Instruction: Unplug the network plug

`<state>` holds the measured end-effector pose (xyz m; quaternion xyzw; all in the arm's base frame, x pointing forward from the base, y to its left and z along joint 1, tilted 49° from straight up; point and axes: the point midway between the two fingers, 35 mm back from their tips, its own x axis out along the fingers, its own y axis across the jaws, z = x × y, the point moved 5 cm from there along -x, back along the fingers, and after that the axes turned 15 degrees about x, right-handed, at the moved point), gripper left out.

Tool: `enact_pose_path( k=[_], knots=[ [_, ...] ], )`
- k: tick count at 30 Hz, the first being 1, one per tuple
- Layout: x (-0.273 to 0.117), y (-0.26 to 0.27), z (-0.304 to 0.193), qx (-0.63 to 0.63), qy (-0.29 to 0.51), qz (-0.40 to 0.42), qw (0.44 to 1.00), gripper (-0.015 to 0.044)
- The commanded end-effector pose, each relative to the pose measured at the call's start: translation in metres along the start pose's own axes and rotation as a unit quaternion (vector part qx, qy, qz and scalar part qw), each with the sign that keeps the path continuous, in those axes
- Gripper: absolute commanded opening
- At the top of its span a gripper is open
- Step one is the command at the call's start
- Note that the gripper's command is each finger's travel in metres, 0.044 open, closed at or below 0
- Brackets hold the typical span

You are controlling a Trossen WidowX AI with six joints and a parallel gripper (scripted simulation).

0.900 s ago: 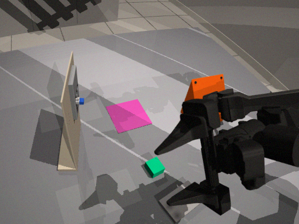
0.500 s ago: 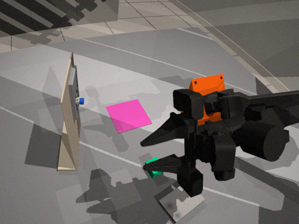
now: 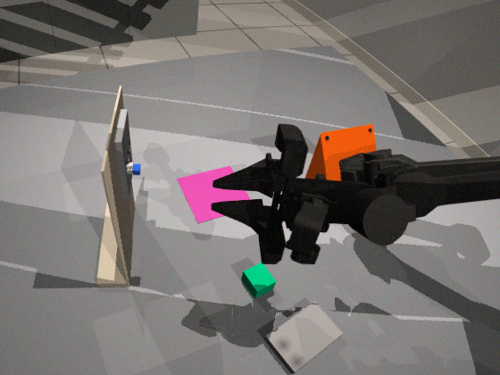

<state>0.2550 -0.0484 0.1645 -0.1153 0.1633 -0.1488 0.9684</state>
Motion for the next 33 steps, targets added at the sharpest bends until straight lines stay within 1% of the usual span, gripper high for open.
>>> enact_pose_path(
  k=[1,5,14,33],
  knots=[
    [-0.001,-0.002,-0.035,-0.059,0.045,-0.023,0.997,0.0156],
    [-0.004,-0.005,-0.058,-0.1,0.075,-0.037,0.991,0.0156],
    [-0.003,-0.005,-0.059,-0.102,0.077,-0.037,0.991,0.0156],
    [0.042,-0.004,-0.053,-0.102,0.076,-0.038,0.991,0.0156]
  ],
)
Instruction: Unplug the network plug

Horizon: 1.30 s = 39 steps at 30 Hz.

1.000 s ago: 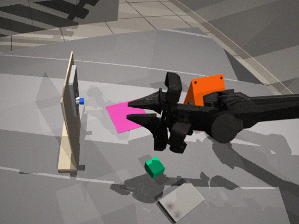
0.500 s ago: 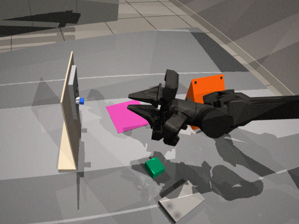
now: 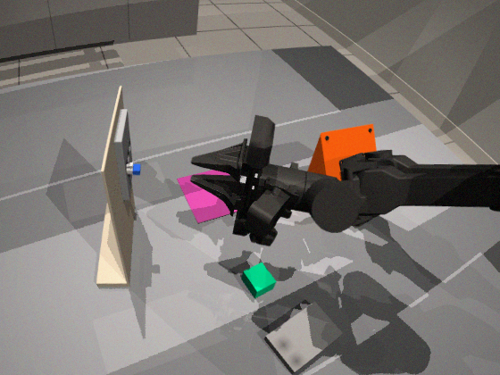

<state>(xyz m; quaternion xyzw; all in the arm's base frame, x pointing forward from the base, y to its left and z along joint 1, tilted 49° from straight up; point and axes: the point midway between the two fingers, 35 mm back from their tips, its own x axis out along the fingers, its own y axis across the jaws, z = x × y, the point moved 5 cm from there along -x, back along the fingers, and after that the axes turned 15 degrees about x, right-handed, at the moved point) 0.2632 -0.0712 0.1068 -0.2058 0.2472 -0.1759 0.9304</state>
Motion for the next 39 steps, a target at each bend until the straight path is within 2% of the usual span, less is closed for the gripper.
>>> enact_pose_path(
  k=[1,39],
  knots=[
    [0.013,0.0,0.003,-0.002,-0.001,-0.001,1.0,0.0156],
    [0.059,0.004,0.015,-0.002,-0.002,-0.001,1.0,0.0156]
  ],
)
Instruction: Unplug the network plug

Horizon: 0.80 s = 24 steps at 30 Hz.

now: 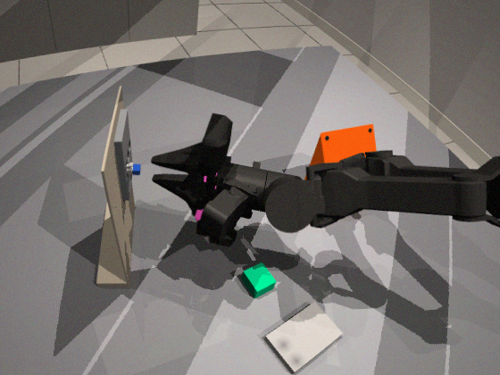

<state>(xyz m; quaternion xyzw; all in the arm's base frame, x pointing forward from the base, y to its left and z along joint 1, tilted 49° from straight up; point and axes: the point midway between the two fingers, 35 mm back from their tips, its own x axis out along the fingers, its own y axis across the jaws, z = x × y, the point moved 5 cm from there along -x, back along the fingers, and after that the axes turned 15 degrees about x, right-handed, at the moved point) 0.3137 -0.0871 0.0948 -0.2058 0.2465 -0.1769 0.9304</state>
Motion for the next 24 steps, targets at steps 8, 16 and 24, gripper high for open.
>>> enact_pose_path(
  k=[8,16,24],
  knots=[
    [0.016,0.001,0.004,-0.002,-0.002,0.0,1.0,0.0156],
    [0.026,0.002,0.006,-0.002,-0.002,-0.001,1.0,0.0156],
    [0.03,0.002,0.006,-0.002,-0.002,-0.001,1.0,0.0136]
  ],
)
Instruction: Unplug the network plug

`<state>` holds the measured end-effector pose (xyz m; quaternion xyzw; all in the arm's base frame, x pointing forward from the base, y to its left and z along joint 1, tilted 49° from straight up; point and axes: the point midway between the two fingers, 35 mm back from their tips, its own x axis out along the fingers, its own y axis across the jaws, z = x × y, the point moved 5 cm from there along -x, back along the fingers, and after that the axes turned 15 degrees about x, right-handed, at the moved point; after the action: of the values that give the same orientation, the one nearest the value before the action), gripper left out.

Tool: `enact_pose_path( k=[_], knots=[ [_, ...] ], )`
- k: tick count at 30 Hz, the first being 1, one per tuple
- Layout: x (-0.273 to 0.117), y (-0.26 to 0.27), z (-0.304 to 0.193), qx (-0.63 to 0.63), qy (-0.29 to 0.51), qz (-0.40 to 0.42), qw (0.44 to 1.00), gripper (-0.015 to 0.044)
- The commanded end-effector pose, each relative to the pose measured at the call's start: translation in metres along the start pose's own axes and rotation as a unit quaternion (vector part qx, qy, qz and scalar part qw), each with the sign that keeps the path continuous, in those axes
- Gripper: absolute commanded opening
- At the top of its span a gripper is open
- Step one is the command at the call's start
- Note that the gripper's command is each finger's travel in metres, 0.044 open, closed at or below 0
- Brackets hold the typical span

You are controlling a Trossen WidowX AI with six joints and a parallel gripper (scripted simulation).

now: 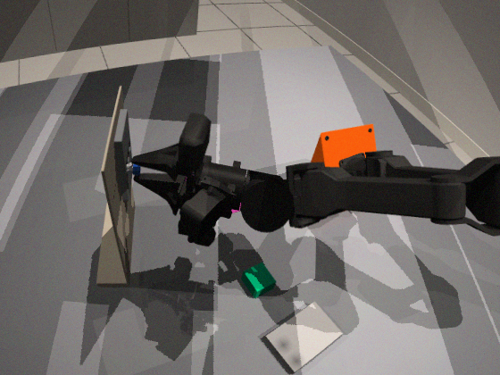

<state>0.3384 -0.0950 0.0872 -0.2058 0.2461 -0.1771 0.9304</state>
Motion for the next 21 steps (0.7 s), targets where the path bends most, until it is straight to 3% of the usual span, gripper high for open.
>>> enact_pose_path(
  k=[1,21],
  knots=[
    [0.0031,-0.0001,0.0014,-0.002,-0.002,0.0,1.0,0.0129],
    [0.0031,-0.0001,0.0014,-0.002,-0.002,0.0,1.0,0.0]
  ],
)
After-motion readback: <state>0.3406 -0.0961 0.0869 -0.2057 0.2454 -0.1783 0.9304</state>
